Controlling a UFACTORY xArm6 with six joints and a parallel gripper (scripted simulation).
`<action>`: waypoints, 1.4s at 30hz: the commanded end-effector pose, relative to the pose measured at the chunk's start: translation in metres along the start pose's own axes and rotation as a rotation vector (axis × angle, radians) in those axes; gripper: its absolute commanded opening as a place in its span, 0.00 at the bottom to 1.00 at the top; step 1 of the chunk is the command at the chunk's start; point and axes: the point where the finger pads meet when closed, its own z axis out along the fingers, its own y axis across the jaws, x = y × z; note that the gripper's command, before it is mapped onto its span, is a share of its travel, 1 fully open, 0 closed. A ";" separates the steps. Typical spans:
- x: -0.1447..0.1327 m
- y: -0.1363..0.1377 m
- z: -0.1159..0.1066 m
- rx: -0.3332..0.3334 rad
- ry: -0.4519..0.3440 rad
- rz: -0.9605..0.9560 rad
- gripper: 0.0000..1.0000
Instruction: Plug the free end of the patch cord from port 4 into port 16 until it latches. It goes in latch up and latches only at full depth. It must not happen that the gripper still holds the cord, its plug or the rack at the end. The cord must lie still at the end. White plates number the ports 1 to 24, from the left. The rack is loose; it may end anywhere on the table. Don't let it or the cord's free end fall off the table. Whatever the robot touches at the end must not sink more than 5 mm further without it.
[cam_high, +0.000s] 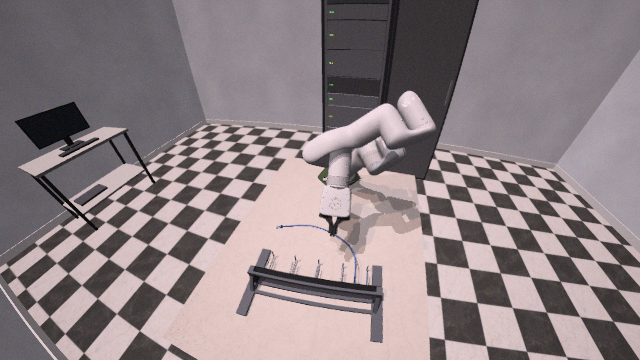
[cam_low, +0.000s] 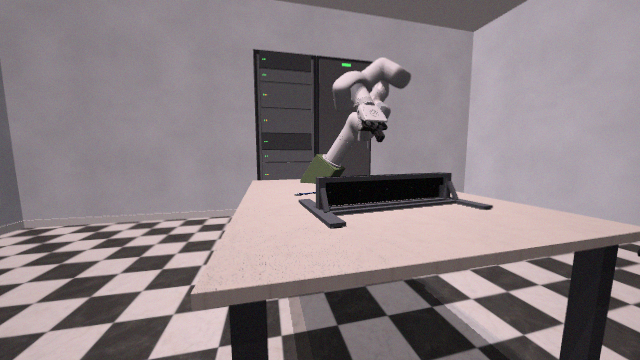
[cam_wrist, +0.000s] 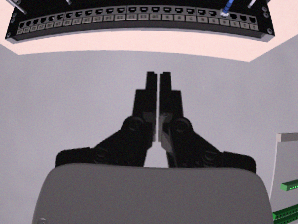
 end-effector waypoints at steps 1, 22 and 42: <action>-0.001 0.000 -0.013 -0.002 0.001 -0.001 0.00; -0.001 -0.043 -0.013 -0.002 0.001 -0.001 0.00; -0.001 -0.100 -0.013 -0.002 0.001 -0.001 0.00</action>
